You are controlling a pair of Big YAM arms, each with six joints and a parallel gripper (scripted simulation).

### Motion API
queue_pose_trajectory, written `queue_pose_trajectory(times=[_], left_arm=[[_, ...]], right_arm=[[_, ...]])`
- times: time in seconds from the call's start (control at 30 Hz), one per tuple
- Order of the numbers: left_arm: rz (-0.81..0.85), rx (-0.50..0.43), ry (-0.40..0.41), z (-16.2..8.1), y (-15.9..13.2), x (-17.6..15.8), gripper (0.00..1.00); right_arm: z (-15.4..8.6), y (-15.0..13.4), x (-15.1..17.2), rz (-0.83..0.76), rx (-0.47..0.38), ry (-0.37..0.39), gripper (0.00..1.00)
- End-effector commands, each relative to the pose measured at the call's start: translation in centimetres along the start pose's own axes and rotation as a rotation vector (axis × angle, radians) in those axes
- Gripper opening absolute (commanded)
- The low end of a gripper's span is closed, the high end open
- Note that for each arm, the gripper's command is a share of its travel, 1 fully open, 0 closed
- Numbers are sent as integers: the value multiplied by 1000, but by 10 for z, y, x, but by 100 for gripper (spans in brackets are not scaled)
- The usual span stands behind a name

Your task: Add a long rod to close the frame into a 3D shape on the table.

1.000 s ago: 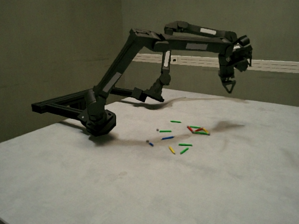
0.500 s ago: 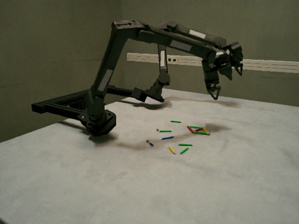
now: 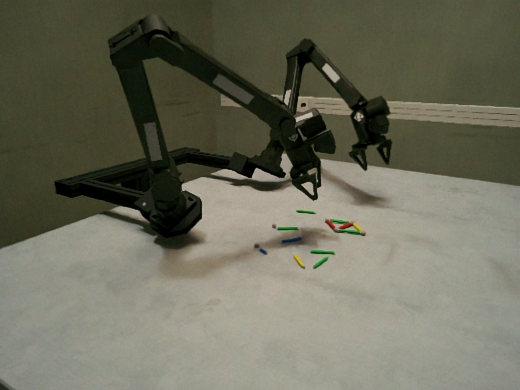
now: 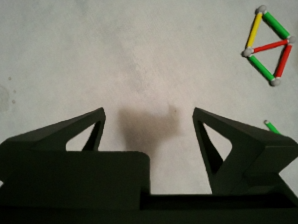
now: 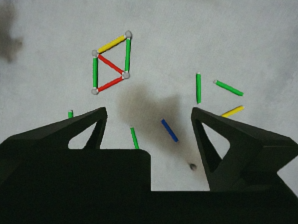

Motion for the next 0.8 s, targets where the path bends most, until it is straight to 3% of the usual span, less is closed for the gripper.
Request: queue_pose_trajectory(times=[0.0, 0.07, 0.13, 0.2, 0.4, 0.53, 0.7, 0.77], left_arm=[[-122, -55, 15, 23, 51, -43, 100], [-122, -55, 15, 23, 51, -43, 100], [-112, -76, -4, 36, 73, -88, 100], [-118, -112, -7, 44, 101, -113, 100], [-101, -138, -33, 62, 131, -170, 100], [-88, -149, -43, 70, 143, -192, 100], [-90, -159, -35, 70, 147, -186, 100], [-83, -155, -38, 70, 144, -188, 100]], right_arm=[[-9, -23, -45, 11, -69, 2, 100], [-9, -23, -45, 11, -69, 2, 100], [-14, -45, -71, 18, -99, -19, 100], [-17, -63, -93, 24, -124, -37, 100], [-24, -96, -133, 43, -169, -68, 100], [-26, -109, -149, 59, -188, -81, 100], [-31, -100, -152, 80, -210, -79, 100], [-25, -117, -153, 66, -179, -88, 100]])
Point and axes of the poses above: on each arm, the point where the finger pads meet when closed, its own z axis out along the fingers, its own x axis across the jaws, y = z × x, the point moved 4 cm from there along -z, back along the fingers, and after that the axes turned 12 degrees about z, right-handed, at the moved point
